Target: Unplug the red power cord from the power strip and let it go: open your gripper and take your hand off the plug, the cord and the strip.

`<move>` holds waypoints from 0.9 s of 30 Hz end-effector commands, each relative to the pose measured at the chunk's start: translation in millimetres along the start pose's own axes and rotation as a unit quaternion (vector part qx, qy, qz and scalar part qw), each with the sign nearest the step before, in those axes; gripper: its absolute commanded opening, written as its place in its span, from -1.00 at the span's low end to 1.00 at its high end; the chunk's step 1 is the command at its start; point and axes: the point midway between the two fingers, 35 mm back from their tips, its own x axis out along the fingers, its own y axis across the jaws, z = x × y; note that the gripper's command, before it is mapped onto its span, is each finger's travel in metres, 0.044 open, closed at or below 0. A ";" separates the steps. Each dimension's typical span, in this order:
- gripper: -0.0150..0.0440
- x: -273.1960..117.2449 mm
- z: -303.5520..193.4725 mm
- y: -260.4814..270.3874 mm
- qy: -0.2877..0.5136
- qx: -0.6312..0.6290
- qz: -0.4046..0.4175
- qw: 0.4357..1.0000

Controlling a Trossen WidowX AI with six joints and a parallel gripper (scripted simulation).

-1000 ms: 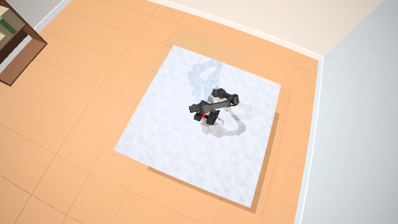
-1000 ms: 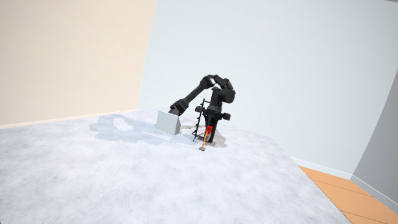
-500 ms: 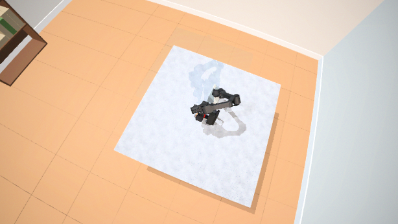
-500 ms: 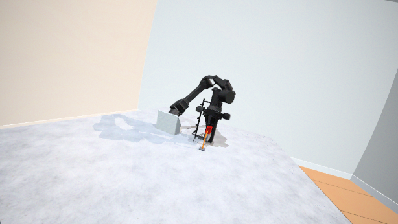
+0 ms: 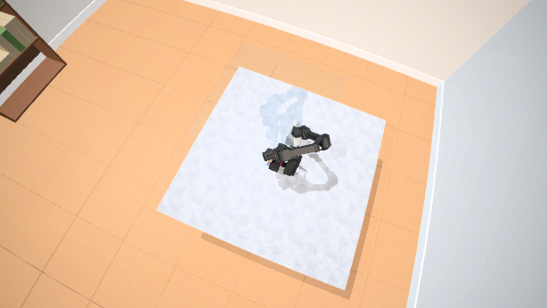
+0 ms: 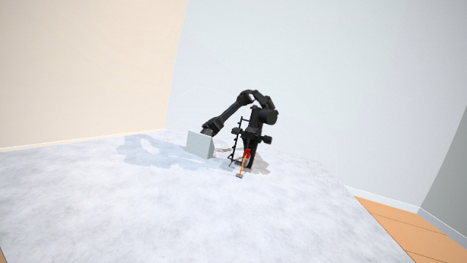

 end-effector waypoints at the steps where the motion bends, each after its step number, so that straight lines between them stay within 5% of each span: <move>1: -0.26 -0.2 -0.1 1.0 0.000 -0.002 0.002 1.000; 9: -0.49 -0.2 0.1 1.0 0.000 -0.002 0.002 1.000; 27: -0.49 -1.9 25.9 2.9 0.000 0.000 0.002 1.000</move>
